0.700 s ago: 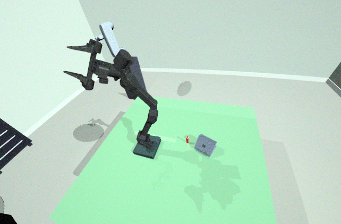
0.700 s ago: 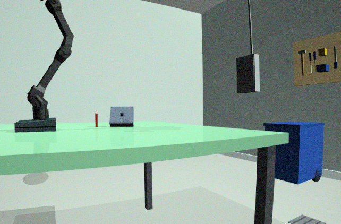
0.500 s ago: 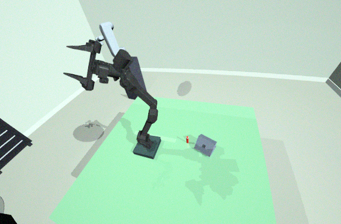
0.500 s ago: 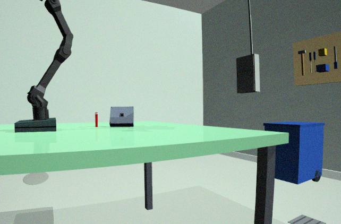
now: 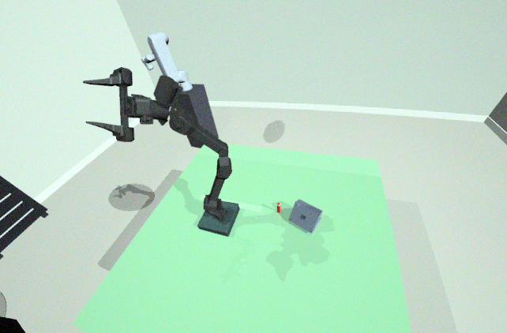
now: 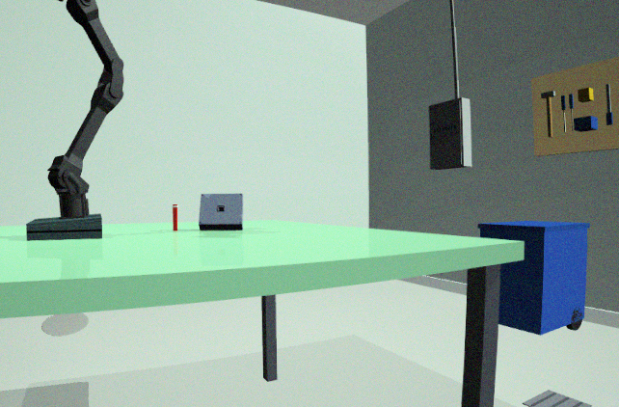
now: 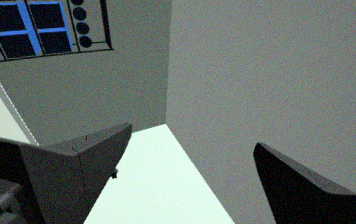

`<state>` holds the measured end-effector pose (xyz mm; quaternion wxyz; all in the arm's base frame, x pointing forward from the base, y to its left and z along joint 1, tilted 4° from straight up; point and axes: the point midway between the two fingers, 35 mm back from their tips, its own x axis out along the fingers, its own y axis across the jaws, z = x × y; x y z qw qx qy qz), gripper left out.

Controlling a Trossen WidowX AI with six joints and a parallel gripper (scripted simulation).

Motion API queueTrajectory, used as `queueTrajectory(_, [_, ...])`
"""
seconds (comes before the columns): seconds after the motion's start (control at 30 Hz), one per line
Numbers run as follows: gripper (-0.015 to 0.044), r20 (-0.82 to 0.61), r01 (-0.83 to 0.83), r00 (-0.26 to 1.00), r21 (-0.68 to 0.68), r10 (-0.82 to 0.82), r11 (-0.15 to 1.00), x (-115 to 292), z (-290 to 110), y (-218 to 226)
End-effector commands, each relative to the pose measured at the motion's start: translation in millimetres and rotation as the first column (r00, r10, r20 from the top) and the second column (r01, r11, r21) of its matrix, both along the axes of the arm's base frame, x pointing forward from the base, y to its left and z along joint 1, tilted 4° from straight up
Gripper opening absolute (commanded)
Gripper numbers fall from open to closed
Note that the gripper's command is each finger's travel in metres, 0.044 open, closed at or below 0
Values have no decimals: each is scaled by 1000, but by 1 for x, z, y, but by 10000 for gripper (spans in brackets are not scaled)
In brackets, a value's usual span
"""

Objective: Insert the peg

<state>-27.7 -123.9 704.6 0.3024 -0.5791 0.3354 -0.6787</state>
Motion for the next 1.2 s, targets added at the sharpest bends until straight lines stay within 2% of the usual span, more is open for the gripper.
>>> queueTrajectory(0.0, [440,54,-48,997,7,48,999,-6,-4,-8])
queueTrajectory(0.6, [440,228,-281,937,40,265,959,-9,-23,-42])
queueTrajectory(1.17, [440,427,-499,794,54,432,865,-2,-48,-87])
